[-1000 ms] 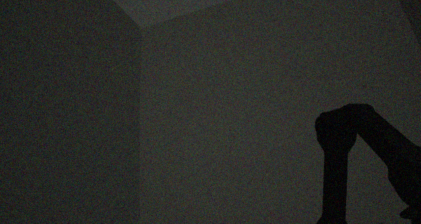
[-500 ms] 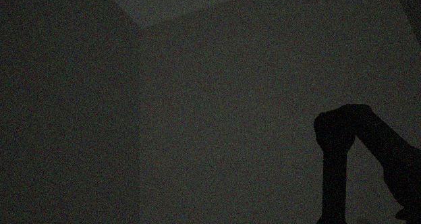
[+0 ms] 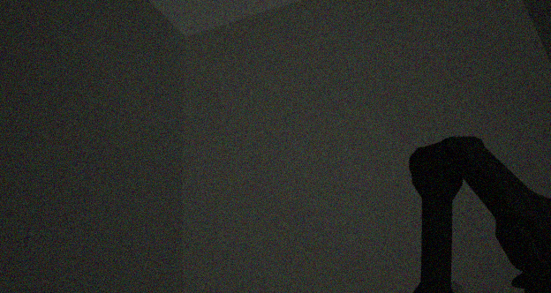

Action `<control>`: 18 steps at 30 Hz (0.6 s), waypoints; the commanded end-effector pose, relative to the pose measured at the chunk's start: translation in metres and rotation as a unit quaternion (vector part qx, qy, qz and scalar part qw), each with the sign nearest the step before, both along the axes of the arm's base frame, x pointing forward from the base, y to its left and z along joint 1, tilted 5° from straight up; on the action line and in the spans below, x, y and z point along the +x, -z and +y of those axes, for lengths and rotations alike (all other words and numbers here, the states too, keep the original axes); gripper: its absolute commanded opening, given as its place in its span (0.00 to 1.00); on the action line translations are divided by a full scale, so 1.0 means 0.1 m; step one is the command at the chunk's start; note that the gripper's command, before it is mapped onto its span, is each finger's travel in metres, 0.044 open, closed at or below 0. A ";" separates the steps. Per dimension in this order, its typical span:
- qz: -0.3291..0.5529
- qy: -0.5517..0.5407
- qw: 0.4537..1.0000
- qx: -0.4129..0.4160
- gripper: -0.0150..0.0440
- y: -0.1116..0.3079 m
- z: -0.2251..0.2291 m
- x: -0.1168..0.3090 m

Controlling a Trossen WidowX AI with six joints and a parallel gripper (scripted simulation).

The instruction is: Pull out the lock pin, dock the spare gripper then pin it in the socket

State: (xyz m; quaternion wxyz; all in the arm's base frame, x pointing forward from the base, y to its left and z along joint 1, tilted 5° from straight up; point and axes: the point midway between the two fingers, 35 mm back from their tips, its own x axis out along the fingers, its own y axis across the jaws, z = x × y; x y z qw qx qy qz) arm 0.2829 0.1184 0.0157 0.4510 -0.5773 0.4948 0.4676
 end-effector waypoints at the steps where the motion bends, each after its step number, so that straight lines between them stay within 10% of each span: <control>1: 0.000 -0.002 1.000 -0.001 0.25 0.00 -0.04 0.00; 18: -0.001 -0.002 1.000 -0.001 0.25 0.01 -0.10 0.01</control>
